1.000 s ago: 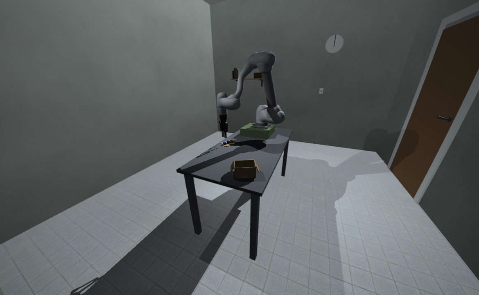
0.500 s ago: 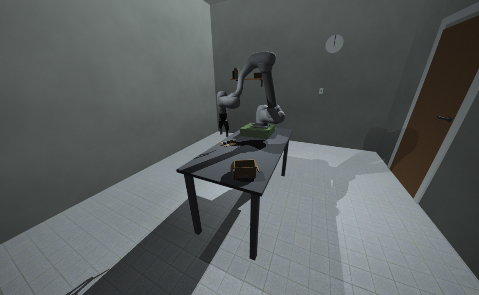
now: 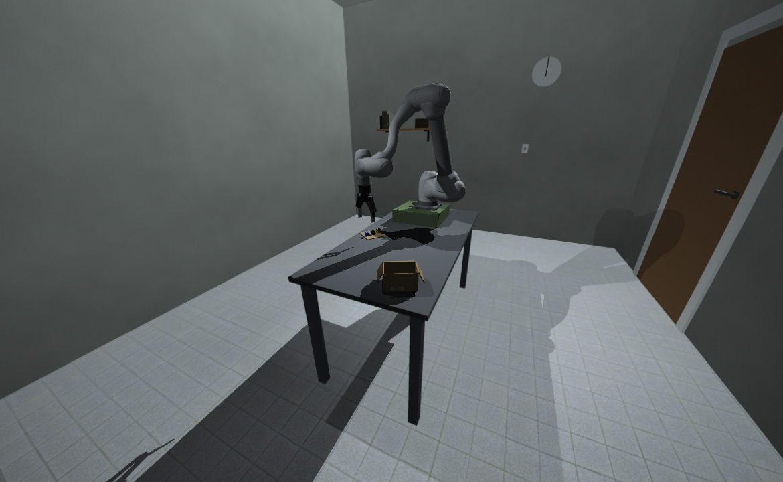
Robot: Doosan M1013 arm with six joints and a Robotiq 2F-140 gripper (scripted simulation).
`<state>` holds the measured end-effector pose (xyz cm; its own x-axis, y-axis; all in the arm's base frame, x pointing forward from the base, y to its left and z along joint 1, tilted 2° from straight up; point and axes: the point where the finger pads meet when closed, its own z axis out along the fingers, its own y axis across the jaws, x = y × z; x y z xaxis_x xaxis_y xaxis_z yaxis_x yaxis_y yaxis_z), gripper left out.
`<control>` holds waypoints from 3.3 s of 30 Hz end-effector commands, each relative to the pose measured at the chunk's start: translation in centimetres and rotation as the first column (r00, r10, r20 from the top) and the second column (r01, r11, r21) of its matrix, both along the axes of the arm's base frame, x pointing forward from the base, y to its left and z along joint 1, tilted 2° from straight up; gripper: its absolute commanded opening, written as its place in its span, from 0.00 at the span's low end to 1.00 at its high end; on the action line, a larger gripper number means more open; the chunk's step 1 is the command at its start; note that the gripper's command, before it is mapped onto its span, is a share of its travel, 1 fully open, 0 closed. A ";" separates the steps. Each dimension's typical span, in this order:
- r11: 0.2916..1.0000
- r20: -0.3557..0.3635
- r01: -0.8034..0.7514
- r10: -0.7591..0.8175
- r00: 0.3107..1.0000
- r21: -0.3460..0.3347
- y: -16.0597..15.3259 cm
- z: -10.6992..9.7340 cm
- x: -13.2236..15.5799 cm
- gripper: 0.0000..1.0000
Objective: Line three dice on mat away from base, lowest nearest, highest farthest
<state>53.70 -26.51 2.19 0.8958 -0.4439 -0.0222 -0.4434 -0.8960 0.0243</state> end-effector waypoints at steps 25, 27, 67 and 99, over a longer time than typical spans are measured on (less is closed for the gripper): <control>1.000 0.001 0.000 0.000 1.000 0.000 0.1 6.8 0.2 1.00; 1.000 0.001 0.000 0.000 1.000 0.000 0.1 7.1 0.3 1.00; 1.000 0.001 0.000 0.000 1.000 0.000 0.1 7.2 0.3 1.00; 1.000 0.001 0.000 0.000 1.000 0.000 0.1 7.2 0.3 1.00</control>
